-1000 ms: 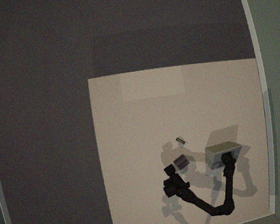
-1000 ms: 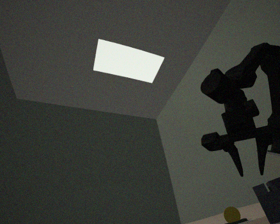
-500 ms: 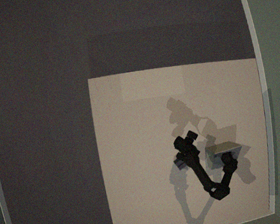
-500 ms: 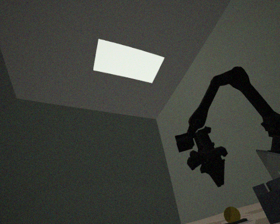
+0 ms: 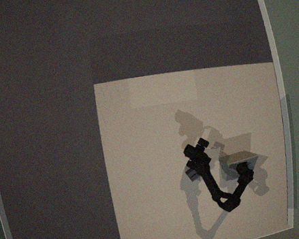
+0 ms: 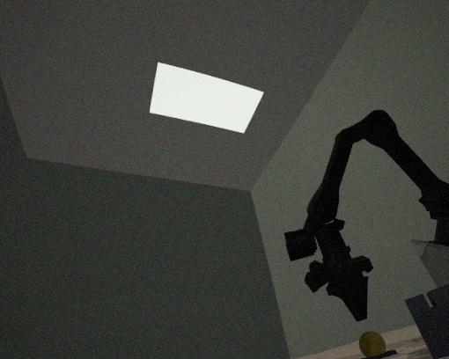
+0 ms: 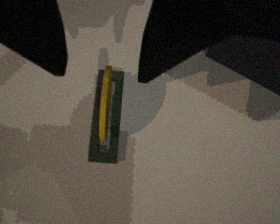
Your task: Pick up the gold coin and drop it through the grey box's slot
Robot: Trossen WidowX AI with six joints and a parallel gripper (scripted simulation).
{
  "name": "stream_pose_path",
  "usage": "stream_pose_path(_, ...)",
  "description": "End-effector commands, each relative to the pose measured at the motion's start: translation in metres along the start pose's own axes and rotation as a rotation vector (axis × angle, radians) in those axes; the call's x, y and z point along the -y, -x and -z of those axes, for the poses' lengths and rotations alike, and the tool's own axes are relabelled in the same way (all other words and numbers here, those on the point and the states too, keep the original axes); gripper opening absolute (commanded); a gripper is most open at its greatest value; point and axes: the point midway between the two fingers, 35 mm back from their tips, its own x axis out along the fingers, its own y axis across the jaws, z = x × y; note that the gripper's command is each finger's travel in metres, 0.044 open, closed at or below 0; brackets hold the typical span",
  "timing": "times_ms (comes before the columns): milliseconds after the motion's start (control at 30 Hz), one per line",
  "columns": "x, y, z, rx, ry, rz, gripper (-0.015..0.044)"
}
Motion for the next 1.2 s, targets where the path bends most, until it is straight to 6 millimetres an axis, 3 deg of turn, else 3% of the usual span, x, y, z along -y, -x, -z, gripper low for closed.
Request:
stream_pose_path(0,0.000,-0.007,0.001,-0.004,-0.007,-0.004,0.0161)
stream_pose_path(1167,0.000,-0.060,0.002,-0.005,-0.007,-0.006,0.0161)
